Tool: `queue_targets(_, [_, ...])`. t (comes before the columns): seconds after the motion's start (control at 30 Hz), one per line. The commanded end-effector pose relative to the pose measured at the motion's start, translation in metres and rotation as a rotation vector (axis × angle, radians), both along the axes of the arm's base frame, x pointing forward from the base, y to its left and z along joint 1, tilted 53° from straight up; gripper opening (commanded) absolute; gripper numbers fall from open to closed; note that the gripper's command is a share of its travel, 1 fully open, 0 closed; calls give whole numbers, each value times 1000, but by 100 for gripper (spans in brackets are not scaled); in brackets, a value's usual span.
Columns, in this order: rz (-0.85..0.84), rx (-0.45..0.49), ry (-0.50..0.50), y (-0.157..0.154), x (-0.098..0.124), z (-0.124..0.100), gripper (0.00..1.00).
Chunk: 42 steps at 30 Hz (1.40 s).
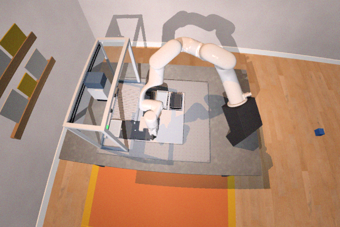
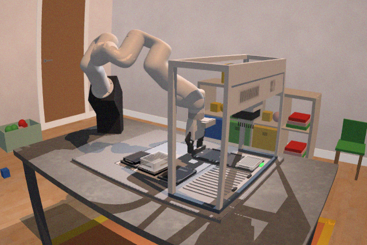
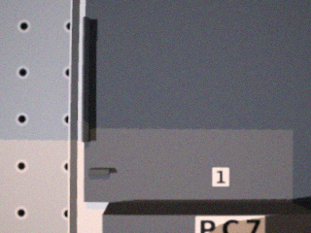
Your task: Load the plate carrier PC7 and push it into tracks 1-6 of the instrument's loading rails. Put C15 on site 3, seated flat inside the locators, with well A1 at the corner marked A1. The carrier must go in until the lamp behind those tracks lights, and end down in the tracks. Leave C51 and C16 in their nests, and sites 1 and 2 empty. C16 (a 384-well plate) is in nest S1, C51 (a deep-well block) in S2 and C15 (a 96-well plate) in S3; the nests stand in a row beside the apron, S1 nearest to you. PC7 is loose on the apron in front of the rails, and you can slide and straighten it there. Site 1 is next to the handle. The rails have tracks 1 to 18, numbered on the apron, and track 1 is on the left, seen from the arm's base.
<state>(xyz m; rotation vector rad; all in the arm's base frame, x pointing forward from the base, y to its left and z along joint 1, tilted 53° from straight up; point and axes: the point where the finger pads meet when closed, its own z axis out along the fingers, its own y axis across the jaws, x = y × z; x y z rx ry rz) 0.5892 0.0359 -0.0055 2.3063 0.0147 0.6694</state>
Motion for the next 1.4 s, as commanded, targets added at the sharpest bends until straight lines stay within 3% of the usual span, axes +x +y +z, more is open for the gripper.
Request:
queue_targets(0.0, [2,1,-3,2,2,2,82])
queue_targets(1.37, [2,1,-2,1,-3,-1,82])
